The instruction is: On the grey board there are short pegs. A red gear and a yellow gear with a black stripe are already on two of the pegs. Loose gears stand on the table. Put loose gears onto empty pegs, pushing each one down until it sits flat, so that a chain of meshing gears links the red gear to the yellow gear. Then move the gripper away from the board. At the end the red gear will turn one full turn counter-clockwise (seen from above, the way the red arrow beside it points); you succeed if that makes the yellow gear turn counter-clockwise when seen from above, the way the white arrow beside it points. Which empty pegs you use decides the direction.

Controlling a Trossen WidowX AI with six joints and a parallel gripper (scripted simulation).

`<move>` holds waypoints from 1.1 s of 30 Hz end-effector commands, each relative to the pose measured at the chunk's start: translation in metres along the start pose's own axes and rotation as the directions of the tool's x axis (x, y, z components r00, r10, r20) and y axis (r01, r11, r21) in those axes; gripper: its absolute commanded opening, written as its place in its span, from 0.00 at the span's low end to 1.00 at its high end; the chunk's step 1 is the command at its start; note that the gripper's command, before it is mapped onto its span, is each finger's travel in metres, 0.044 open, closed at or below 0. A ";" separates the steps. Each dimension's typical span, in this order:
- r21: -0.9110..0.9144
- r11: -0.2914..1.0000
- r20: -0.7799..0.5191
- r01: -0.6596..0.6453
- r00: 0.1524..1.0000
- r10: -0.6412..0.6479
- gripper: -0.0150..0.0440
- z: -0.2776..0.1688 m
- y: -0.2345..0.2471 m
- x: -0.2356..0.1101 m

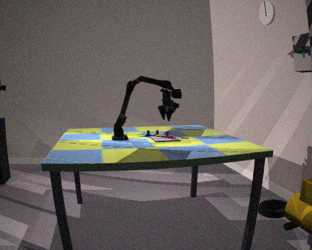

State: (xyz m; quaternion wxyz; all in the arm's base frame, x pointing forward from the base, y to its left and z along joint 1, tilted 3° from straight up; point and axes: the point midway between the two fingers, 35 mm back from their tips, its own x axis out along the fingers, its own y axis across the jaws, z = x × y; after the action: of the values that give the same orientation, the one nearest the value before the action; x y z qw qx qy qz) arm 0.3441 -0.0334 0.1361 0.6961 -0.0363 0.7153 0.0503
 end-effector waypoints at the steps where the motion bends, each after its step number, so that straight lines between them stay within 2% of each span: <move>1: -0.002 1.000 0.006 0.001 1.000 -0.001 1.00 0.001 0.000 -0.002; 15: -0.002 1.000 0.006 0.001 1.000 -0.001 1.00 0.001 0.000 -0.002; 18: -0.005 1.000 0.010 0.000 1.000 0.000 1.00 0.002 0.013 -0.004; 25: -0.019 1.000 0.028 -0.014 0.999 0.015 1.00 -0.004 0.121 -0.020; 33: -0.008 1.000 0.008 -0.027 1.000 0.027 1.00 -0.060 0.239 -0.038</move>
State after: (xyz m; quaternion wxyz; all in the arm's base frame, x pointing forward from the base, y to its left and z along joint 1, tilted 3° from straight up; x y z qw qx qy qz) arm 0.2836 0.1632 0.1663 0.6940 -0.0369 0.7166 0.0594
